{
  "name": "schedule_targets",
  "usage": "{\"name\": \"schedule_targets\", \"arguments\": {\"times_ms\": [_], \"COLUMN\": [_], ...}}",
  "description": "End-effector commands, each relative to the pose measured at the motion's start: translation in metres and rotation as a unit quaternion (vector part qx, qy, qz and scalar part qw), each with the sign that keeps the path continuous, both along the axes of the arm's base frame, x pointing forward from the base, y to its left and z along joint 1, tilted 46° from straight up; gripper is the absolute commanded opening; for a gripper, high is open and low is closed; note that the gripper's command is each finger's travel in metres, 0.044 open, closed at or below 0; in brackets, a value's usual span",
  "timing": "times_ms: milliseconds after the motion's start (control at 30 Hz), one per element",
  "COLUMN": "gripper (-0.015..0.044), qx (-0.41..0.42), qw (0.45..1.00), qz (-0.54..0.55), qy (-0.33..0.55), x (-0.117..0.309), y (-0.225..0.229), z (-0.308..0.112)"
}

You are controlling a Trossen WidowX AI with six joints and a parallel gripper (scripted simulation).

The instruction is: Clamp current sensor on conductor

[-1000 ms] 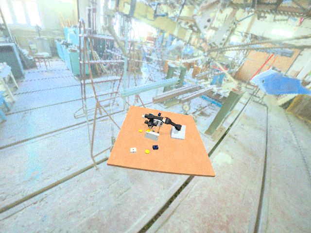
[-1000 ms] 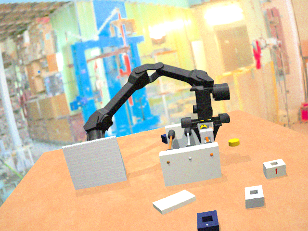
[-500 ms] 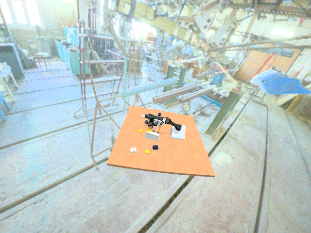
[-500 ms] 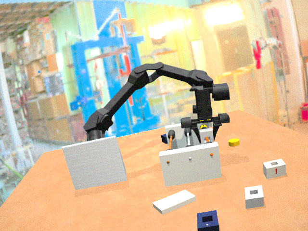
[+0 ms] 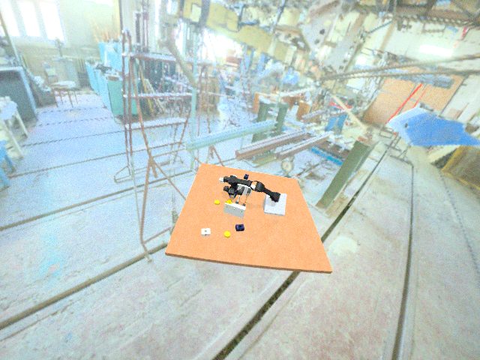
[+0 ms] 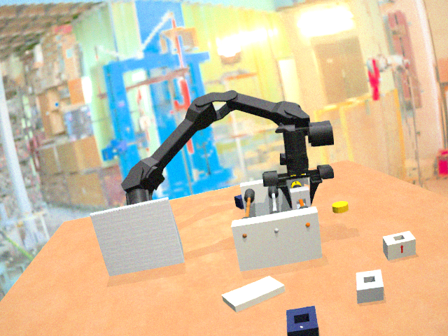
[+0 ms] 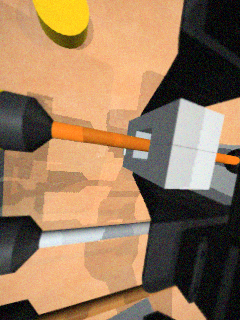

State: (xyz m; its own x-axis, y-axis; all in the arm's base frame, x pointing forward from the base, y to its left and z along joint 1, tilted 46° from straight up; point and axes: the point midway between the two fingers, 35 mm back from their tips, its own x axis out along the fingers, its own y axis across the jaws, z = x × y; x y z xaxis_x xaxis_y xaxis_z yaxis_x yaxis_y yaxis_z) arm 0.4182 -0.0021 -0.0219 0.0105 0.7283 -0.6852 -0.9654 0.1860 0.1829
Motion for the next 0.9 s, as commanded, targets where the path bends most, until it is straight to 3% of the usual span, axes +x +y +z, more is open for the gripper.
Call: {"name": "schedule_targets", "arguments": {"times_ms": [0,67,867], "gripper": [0.0210,0.0261,0.0261], "qx": [0.000,0.000,0.000], "qw": [1.000,1.000,1.000], "qz": [0.000,0.000,0.000], "qy": [0.000,0.000,0.000], "x": [0.0000,0.0000,0.0000], "y": [0.0000,0.0000,0.0000], "z": [0.0001,0.0001,0.0001]}}
